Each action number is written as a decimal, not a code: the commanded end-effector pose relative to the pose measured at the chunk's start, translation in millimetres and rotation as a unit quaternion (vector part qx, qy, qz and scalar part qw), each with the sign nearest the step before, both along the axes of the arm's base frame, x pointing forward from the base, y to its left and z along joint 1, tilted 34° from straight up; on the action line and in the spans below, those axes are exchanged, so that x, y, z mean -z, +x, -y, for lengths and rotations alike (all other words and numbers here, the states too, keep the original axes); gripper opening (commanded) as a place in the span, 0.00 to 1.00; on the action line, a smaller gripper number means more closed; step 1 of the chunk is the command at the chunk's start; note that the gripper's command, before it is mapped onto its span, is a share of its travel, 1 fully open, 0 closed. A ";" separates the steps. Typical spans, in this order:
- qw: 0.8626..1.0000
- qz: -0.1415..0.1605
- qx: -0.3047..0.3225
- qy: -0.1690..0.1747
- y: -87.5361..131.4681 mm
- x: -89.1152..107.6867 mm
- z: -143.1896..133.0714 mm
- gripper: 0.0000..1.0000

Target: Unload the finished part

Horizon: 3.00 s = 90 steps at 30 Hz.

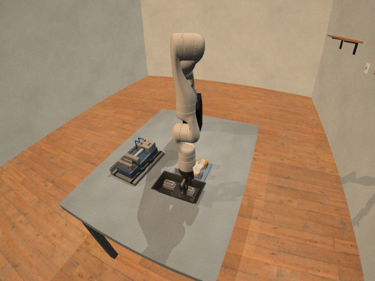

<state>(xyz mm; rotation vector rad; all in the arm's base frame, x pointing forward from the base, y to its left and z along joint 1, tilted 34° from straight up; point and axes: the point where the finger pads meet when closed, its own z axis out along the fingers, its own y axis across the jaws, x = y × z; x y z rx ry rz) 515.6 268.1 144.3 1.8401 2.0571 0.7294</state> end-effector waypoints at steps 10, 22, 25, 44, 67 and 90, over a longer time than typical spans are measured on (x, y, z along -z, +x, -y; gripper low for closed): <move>1.000 0.001 0.000 0.001 -0.3 -1.5 -0.1 0.67; 1.000 0.001 0.000 0.001 -12.5 -20.7 4.0 0.67; 1.000 0.001 0.000 0.001 -19.3 -31.5 6.4 0.67; 1.000 0.001 0.000 0.001 -61.5 -97.8 20.7 0.67; 1.000 0.001 0.000 0.001 -77.0 -122.2 26.0 0.00; 1.000 0.001 0.000 0.001 -77.0 -122.2 26.0 0.00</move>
